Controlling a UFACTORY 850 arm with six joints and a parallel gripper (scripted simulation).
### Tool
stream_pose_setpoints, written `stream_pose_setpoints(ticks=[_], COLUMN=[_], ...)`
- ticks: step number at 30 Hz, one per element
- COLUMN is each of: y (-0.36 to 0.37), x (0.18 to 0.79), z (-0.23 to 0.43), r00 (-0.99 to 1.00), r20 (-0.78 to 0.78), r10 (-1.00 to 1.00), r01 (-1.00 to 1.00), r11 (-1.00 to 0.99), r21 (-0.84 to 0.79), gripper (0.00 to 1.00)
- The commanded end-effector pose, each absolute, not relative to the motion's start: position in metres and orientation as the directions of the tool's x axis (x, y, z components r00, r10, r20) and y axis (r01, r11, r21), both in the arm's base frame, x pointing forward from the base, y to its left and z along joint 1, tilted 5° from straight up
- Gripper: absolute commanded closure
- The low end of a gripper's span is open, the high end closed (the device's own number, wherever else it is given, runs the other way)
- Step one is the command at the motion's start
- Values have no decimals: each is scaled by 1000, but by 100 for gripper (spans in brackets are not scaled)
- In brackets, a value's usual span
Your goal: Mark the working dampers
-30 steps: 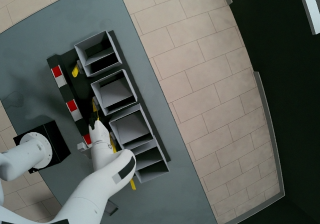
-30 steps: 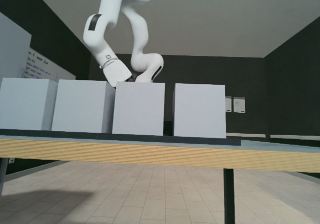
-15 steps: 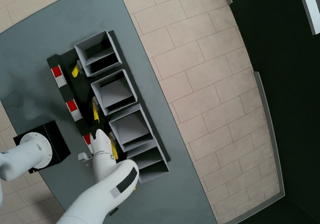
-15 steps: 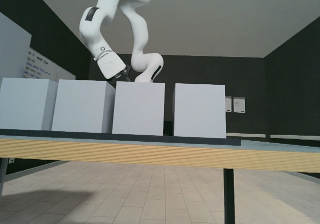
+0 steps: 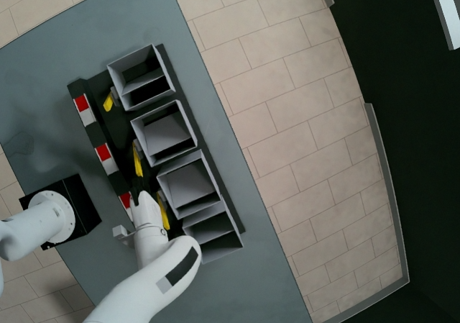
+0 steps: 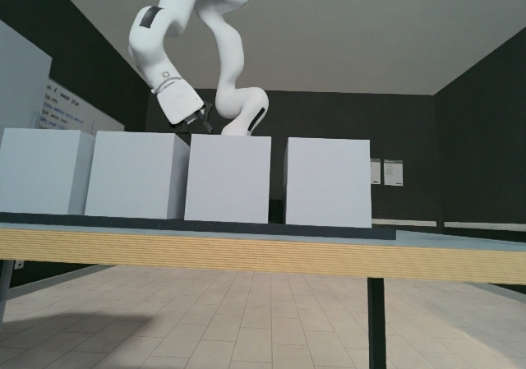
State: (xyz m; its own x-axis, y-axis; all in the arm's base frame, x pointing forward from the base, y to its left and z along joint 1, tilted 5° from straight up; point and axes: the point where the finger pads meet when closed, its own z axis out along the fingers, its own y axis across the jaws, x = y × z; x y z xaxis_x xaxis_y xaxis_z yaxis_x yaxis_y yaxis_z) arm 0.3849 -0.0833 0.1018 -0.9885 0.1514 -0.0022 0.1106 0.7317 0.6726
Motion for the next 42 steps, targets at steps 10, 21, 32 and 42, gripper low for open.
stream_pose_setpoints(ticks=[10,21,32,42], y=[-44,-13,0,0], x=[444,492,513,513], z=[134,158,169,169], r00=[-988,-989,-988,-988], r20=[-13,-6,-13,-13], r10=[154,151,153,153], r01=[134,147,151,151], r11=[895,971,985,985], r21=[425,186,82,80], gripper=[61,61,61,61])
